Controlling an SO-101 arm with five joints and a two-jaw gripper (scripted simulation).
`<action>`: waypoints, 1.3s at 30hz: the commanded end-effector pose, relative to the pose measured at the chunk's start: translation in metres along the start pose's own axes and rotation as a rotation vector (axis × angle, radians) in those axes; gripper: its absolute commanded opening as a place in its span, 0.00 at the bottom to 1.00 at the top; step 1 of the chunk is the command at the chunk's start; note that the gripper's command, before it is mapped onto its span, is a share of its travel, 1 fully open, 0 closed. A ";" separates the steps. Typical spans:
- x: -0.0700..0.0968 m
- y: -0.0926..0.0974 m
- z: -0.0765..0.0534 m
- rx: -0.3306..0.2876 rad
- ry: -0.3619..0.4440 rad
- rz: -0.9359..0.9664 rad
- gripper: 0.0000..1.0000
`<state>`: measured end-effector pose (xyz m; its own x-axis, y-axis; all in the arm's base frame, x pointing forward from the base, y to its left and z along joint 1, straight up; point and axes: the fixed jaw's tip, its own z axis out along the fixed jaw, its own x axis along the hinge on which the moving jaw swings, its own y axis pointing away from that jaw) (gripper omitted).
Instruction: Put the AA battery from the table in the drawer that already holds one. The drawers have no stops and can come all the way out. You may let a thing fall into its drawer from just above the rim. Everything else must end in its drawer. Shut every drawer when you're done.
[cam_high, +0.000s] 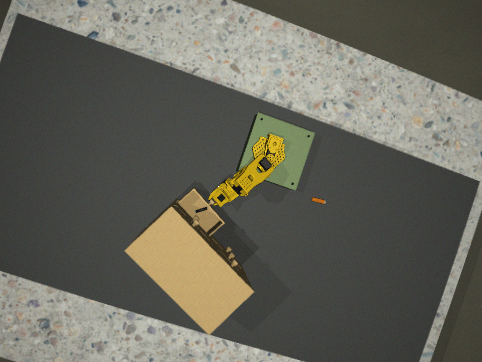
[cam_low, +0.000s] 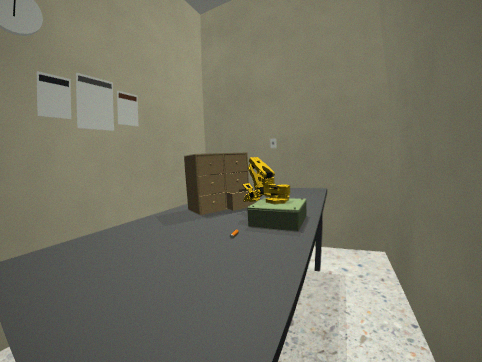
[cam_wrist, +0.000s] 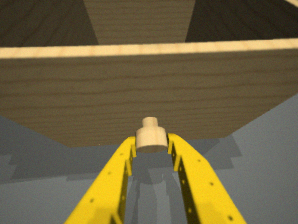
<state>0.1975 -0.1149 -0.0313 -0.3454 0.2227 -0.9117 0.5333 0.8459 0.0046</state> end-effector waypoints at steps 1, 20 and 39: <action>-0.003 -0.002 -0.001 0.007 -0.009 0.003 0.13; 0.000 -0.002 -0.006 0.009 0.020 -0.001 0.21; -0.002 -0.005 -0.023 0.022 0.066 -0.025 0.21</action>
<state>0.1762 -0.1052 -0.0269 -0.4264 0.2530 -0.8684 0.5361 0.8439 -0.0174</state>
